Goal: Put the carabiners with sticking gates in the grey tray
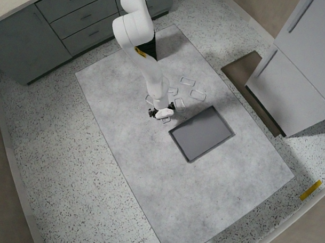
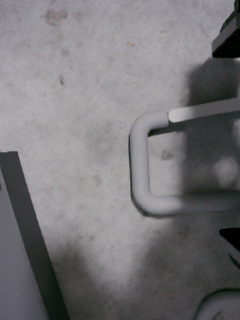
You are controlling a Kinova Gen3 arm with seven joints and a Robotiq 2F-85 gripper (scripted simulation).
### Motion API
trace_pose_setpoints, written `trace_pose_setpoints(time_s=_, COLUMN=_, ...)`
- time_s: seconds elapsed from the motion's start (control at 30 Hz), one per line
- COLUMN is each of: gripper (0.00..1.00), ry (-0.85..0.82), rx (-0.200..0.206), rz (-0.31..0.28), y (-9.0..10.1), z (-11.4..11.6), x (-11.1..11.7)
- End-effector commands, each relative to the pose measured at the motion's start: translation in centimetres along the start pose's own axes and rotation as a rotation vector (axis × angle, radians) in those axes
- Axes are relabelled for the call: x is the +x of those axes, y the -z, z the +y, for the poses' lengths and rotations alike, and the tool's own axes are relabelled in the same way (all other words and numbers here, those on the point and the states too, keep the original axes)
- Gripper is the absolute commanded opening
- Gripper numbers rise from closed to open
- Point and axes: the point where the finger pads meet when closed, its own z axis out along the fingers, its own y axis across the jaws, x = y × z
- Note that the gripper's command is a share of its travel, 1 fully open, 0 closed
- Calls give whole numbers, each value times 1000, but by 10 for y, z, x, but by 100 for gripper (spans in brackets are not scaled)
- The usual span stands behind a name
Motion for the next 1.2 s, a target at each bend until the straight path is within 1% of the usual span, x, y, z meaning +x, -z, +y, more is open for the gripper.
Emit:
trace_pose_setpoints(time_s=0.0, gripper=100, ry=-6, rx=2, rz=5, y=-1, z=-2, x=2)
trace_pose_setpoints(time_s=0.33, gripper=100, ry=-6, rx=2, rz=5, y=-1, z=-2, x=2)
trace_pose_setpoints(time_s=0.37, gripper=75, ry=2, rx=0, rz=1, y=0, z=-1, x=0)
trace_pose_setpoints(time_s=1.17, gripper=75, ry=2, rx=0, rz=1, y=0, z=-1, x=0)
